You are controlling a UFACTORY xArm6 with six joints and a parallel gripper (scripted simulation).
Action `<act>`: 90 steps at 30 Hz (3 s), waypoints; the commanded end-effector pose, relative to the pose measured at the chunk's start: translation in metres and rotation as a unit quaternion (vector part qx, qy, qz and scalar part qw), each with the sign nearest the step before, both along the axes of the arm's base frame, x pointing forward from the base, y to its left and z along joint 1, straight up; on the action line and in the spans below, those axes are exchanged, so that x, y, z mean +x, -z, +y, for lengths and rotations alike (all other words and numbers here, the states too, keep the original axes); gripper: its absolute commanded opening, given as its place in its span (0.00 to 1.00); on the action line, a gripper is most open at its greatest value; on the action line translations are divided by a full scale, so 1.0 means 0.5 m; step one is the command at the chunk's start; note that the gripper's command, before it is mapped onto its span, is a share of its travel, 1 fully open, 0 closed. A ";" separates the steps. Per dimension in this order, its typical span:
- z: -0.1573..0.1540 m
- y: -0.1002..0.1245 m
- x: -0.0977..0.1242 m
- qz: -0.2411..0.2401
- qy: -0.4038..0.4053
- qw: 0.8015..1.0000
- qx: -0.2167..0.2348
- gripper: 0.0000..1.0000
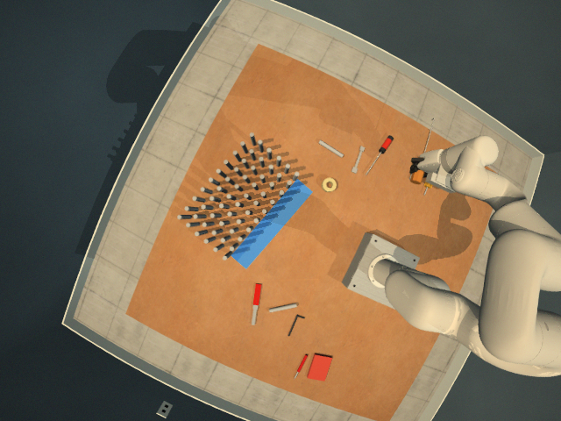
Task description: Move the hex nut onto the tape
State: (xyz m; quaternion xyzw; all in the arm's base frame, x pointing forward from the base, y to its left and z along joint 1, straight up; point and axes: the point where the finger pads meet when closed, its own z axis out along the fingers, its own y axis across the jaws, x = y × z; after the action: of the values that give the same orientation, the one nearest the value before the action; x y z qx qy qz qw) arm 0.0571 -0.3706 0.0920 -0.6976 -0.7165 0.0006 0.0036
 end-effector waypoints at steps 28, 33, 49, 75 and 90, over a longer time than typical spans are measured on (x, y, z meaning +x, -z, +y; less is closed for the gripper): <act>0.613 0.022 0.295 -0.001 -0.532 0.847 0.002 0.00; 0.711 0.016 0.341 -0.001 -0.574 0.819 0.003 0.00; 0.867 -0.002 0.423 -0.001 -0.579 0.815 0.003 0.00; 0.867 0.023 0.423 -0.001 -0.579 0.815 0.004 0.00; 0.868 0.120 0.422 -0.001 -0.579 0.815 0.004 0.00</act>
State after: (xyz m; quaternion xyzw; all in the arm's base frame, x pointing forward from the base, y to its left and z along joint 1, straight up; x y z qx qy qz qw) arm 0.2655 0.0624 0.0442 -0.1537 -0.9881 0.0000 0.0063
